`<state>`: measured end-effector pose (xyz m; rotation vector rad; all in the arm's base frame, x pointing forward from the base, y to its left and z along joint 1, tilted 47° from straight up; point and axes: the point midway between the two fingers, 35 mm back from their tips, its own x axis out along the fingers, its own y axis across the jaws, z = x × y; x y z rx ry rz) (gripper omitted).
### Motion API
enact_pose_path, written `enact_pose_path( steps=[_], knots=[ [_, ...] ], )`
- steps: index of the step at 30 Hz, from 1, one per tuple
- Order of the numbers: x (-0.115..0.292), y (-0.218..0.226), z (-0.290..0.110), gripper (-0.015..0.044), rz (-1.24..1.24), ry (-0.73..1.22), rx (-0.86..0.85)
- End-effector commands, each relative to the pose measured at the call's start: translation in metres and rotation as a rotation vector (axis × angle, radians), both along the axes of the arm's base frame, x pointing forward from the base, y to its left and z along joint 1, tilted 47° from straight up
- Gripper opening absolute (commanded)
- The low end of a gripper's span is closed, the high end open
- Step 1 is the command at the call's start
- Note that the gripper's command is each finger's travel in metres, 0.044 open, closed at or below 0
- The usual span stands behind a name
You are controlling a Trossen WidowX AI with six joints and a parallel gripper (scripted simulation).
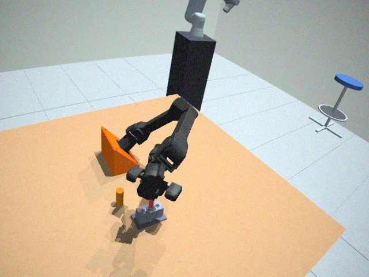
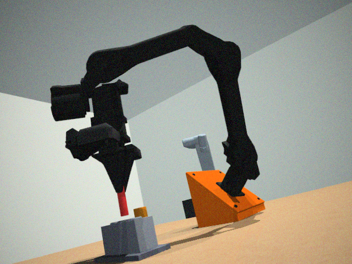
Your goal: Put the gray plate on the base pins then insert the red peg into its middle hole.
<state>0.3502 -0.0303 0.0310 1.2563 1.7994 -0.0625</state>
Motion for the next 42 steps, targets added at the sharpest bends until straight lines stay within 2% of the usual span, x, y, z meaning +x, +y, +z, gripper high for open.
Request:
enact_pose_path(
  steps=[1, 36, 42],
  knots=[
    [-0.0009, 0.0038, -0.0045, 0.0, -0.003, 0.003, 0.003],
    [-0.0013, 0.0087, -0.0087, 0.0, 0.007, 0.001, -0.001],
    [-0.0013, 0.0087, -0.0087, 0.015, 0.007, 0.001, -0.001]
  ],
)
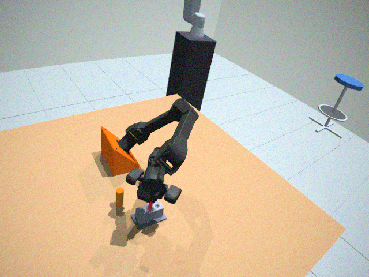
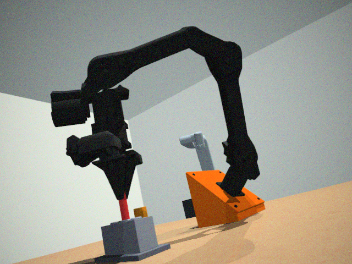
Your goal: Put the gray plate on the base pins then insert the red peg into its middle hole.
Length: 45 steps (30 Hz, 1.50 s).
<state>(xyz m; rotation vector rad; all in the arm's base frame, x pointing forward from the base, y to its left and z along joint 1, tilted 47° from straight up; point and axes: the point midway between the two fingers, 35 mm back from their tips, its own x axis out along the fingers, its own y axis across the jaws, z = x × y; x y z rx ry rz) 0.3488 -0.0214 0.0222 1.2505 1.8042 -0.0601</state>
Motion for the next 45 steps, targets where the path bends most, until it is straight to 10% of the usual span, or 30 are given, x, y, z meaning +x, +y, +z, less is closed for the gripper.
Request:
enact_pose_path(
  steps=[1, 45],
  knots=[
    [0.0, 0.0, 0.0, 0.015, 0.0, 0.0, 0.0],
    [-0.003, -0.017, 0.013, 0.015, -0.008, 0.002, 0.002]
  ],
)
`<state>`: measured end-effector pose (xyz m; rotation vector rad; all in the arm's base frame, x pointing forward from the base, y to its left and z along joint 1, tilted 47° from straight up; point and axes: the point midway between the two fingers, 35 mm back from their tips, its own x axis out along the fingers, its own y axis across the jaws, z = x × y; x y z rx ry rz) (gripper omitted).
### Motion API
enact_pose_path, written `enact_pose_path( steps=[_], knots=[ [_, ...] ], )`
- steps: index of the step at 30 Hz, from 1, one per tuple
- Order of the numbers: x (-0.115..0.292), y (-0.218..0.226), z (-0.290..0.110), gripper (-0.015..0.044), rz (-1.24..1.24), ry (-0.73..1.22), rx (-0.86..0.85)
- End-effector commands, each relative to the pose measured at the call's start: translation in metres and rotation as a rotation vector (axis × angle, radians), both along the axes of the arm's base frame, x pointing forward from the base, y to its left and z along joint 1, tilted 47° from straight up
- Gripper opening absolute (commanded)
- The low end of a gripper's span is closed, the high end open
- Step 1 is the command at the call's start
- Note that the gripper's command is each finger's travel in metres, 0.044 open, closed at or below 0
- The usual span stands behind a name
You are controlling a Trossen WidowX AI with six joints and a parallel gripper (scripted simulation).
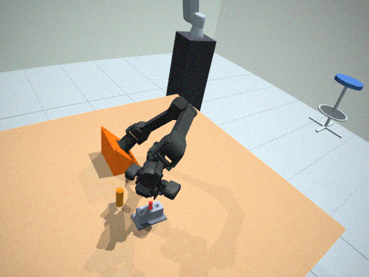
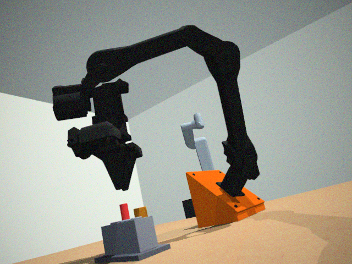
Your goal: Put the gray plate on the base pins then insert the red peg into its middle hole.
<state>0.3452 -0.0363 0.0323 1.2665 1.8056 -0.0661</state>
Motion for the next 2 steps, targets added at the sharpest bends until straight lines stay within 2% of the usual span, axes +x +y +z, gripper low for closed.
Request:
enact_pose_path(
  steps=[1, 2],
  knots=[
    [0.0002, -0.0026, 0.0027, 0.015, 0.003, -0.007, -0.005],
    [0.0001, -0.003, 0.003, 0.015, 0.003, -0.007, -0.005]
  ],
)
